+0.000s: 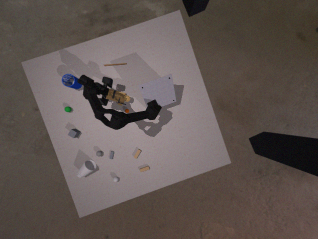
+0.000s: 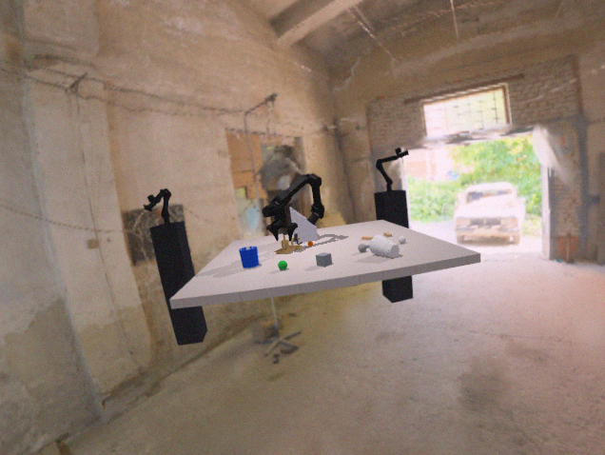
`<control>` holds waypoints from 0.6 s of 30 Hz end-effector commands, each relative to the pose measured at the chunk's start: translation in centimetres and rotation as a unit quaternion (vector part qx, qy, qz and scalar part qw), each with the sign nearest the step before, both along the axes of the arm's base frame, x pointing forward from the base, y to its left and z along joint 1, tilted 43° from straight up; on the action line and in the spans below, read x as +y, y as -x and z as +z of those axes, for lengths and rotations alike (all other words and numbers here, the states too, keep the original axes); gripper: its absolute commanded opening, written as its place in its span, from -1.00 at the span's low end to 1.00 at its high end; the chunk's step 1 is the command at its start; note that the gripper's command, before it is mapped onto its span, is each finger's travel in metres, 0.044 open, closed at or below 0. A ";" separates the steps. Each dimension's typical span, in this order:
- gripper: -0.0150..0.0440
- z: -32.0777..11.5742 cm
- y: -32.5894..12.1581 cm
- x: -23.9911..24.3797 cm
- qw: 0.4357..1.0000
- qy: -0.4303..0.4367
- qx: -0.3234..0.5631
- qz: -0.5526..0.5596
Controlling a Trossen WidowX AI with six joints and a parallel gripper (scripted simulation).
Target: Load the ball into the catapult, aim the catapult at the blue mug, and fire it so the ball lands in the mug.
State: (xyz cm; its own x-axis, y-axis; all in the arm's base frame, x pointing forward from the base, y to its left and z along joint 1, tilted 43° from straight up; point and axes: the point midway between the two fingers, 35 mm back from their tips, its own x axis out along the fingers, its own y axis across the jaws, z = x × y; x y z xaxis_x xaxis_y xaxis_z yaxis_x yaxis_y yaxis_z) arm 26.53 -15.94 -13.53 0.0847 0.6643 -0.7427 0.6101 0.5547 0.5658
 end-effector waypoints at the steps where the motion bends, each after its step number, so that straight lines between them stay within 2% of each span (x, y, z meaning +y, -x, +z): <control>1: 1.00 -0.6 0.0 0.5 1.000 -0.003 0.001 -0.002; 18: 1.00 -2.6 -0.2 2.4 1.000 -0.003 0.001 -0.002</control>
